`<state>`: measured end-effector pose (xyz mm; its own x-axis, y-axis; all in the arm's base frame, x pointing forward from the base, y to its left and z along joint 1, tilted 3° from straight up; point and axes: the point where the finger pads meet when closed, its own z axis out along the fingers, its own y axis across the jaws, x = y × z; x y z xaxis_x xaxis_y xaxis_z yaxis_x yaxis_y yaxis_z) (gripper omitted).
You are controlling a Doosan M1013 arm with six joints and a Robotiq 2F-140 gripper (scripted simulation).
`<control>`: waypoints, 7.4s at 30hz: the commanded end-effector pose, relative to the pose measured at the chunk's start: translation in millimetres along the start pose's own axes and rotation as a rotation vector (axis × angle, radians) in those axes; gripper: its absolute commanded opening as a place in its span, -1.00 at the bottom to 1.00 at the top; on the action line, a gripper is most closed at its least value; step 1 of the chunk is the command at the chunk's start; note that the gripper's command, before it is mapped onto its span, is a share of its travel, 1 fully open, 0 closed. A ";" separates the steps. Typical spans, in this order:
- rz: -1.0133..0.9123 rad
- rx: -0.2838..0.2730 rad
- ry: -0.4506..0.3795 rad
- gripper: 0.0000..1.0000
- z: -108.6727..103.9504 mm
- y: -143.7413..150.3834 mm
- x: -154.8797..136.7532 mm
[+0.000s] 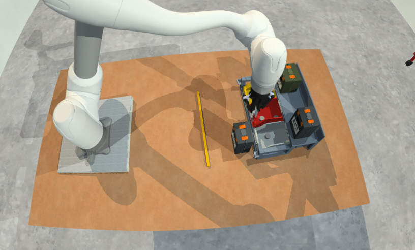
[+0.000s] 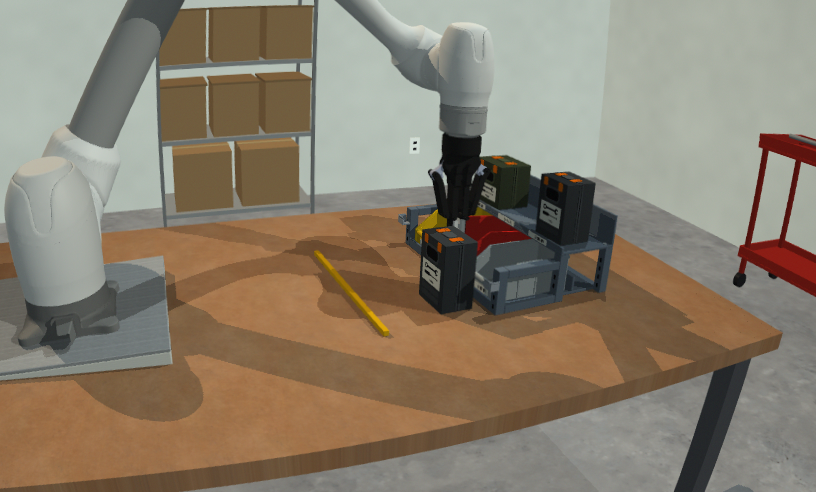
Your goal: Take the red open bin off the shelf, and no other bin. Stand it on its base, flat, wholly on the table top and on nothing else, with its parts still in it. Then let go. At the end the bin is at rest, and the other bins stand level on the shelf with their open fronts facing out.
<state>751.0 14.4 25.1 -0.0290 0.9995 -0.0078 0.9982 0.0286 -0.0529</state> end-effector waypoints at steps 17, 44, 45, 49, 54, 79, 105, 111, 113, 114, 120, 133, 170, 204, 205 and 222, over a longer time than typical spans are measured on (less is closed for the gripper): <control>0.000 -0.001 0.000 -1.00 -0.1 -30.0 0.0; 0.000 -0.001 0.000 -1.00 0.4 -90.2 0.1; 0.000 -0.001 0.000 -1.00 0.4 -90.2 0.1; 0.000 -0.001 0.000 -1.00 0.4 -90.2 0.1; 0.000 -0.001 0.000 -1.00 0.4 -90.2 0.1; 0.000 -0.001 0.000 -1.00 0.5 -150.3 0.1; 0.000 -0.001 0.000 -1.00 0.0 -195.2 0.0; 0.000 -0.001 0.000 -1.00 0.0 -192.7 0.0; 0.000 -0.001 0.000 -1.00 -0.1 -192.1 0.0; 0.000 -0.001 0.000 -1.00 -0.1 -192.1 0.0; 0.000 -0.001 0.000 -1.00 -0.1 -192.1 0.0; 0.000 -0.001 0.000 -1.00 8.0 -192.2 0.0; 0.000 -0.001 0.000 -1.00 24.2 -192.3 0.0; 0.000 -0.001 0.000 0.15 30.0 -192.1 0.0; 0.000 -0.001 0.000 0.15 30.0 -192.1 0.0; 0.000 -0.001 0.000 0.15 30.0 -192.1 0.0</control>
<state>557.7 8.6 5.2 -0.0290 0.9995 -0.0078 0.9982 0.0286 -0.0518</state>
